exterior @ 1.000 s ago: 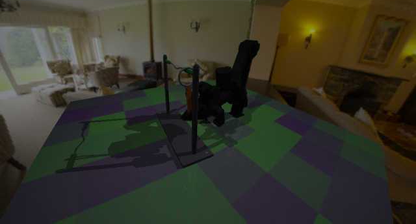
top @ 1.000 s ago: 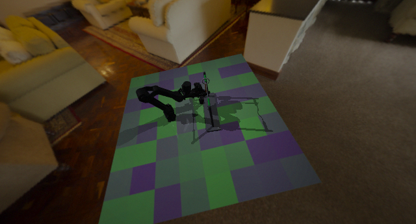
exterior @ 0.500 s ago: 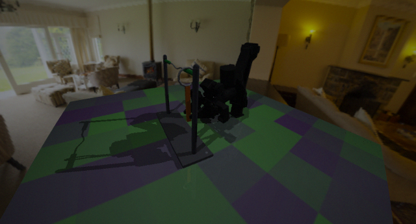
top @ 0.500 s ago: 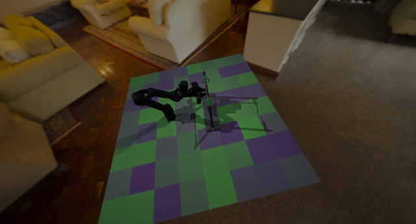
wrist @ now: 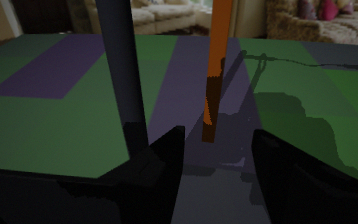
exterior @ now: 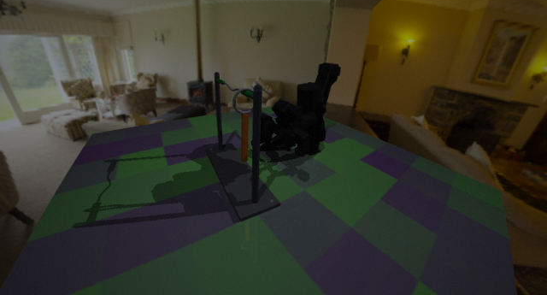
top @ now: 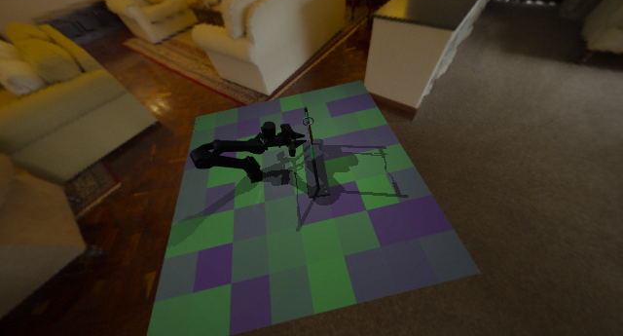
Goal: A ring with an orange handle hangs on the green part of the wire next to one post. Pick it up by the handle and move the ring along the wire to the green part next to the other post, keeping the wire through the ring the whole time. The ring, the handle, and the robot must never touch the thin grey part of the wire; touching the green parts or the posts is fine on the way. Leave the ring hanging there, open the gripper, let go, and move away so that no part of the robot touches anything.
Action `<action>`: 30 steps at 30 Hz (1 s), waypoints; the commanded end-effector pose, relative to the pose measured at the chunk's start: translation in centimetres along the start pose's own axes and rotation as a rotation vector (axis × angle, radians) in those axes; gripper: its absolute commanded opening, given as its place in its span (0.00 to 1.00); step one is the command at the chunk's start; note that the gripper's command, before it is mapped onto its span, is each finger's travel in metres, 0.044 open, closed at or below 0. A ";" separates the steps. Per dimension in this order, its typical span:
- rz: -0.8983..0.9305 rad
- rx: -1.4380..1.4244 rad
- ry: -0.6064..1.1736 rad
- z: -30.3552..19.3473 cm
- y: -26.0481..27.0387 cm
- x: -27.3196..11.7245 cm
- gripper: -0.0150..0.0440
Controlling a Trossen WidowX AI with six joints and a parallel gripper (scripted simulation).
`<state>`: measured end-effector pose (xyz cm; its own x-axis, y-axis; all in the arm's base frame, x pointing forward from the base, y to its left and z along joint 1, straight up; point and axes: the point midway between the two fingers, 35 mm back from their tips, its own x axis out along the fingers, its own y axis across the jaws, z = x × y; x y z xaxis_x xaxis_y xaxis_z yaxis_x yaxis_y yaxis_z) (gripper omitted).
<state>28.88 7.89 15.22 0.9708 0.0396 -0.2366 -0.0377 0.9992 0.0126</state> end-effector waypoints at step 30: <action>0.000 -0.002 0.006 -0.3 -0.3 -5.2 1.00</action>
<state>24.35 7.69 16.45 0.9712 0.0475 -0.2337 -0.0450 0.9989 0.0157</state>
